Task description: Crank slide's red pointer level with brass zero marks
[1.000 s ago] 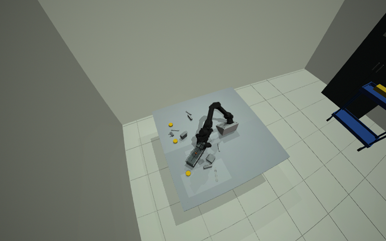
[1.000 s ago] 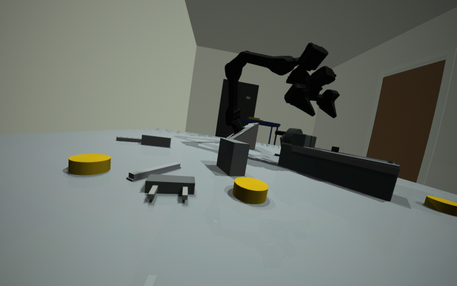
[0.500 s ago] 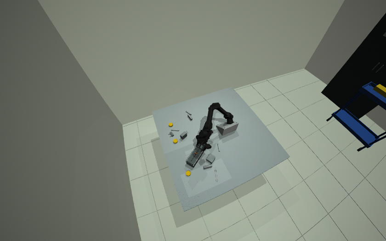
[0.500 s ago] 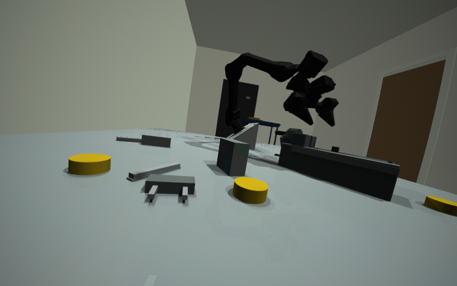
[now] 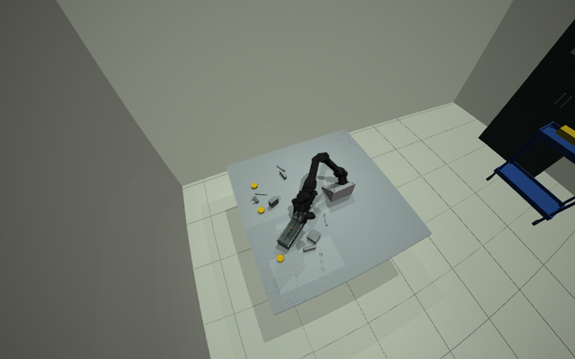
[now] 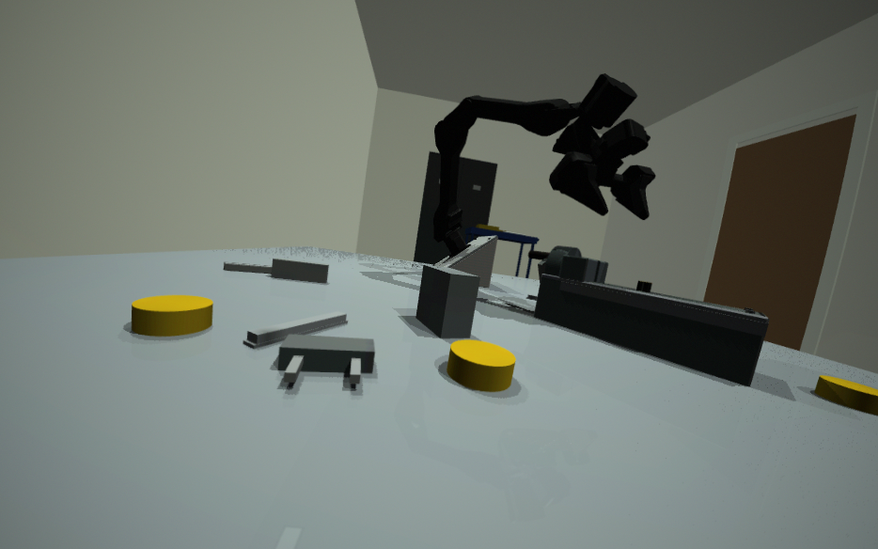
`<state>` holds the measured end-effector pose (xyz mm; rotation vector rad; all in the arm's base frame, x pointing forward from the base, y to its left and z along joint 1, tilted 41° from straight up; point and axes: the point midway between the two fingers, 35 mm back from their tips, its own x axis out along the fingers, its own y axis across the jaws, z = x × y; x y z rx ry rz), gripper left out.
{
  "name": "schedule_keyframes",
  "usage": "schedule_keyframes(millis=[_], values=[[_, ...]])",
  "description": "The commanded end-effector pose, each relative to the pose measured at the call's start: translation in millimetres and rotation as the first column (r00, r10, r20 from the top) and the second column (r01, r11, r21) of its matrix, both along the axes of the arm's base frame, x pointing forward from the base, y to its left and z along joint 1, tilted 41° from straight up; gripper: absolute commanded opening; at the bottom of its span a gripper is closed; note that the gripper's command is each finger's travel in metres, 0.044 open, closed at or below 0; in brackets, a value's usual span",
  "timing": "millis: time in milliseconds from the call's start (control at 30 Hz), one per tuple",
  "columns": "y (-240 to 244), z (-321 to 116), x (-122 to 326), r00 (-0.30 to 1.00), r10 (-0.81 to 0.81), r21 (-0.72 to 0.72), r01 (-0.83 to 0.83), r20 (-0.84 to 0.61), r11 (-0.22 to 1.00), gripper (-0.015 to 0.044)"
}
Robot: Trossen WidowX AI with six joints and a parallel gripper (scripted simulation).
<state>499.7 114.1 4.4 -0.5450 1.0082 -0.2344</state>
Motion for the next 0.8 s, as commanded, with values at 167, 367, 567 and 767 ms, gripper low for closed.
schedule_keyframes(millis=[167, 367, 567, 767], values=[[2.4, 18.6, -13.4, 0.998, 0.052, -0.005, -0.052, -0.019, 0.999, 0.0440], [-3.4, 28.6, -33.9, 0.991, 0.126, -0.010, -0.127, -0.048, 0.992, 0.0440], [-9.6, 36.4, -56.1, 0.977, 0.201, -0.014, -0.203, -0.074, 0.979, 0.0440], [-16.2, 41.8, -79.9, 0.956, 0.276, -0.018, -0.279, -0.098, 0.960, 0.0440]])
